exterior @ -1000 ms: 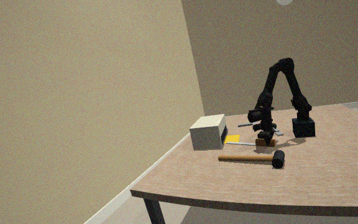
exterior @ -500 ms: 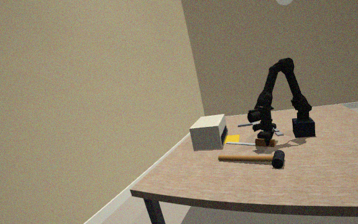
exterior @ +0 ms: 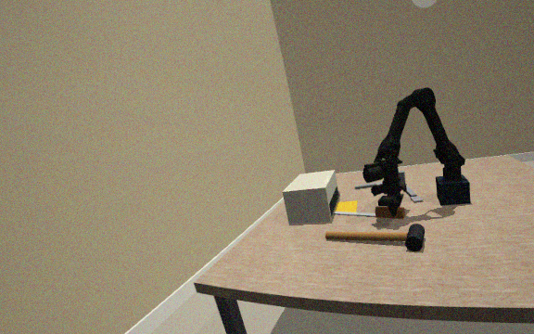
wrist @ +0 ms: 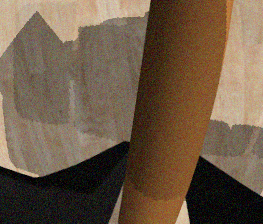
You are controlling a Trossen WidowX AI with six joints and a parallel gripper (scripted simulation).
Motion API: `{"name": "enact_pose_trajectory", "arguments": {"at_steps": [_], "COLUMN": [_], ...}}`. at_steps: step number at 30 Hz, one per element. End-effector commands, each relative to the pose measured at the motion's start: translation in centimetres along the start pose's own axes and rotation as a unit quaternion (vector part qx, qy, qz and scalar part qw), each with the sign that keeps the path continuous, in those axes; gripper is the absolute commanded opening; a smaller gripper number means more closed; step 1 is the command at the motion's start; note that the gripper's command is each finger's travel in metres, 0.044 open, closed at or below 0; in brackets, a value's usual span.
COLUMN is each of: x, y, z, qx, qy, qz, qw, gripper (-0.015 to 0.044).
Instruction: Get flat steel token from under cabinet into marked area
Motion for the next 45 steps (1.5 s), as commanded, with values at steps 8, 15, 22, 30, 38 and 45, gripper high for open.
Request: {"name": "enact_pose_trajectory", "arguments": {"at_steps": [8, 15, 22, 30, 38, 45], "x": [0.0, 0.0, -0.1, -0.1, -0.1, -0.2], "y": [-1.8, -2.8, -3.7, -4.8, -5.8, -6.7], "z": [-0.2, -0.4, -0.5, -0.7, -0.9, -1.0], "qx": [-0.001, -0.002, -0.002, -0.002, -0.002, -0.002], "qy": [-0.001, -0.001, -0.001, -0.001, -0.001, -0.001], "qz": [0.001, 0.001, 0.0, 0.0, 0.0, -0.001], "qw": [1.0, 1.0, 1.0, 1.0, 1.0, 1.0], "gripper": [0.0, 0.0, 0.0, 0.0, 0.0, 0.0]}}
Point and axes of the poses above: the point midway between the two fingers, 35 mm back from their tips, its own x axis out along the fingers, its own z axis across the jaws, y = z × x, the point moved 9 cm from there along -x, back along the fingers, and after that the axes turned 10 degrees about -x, right-handed, at the moved point
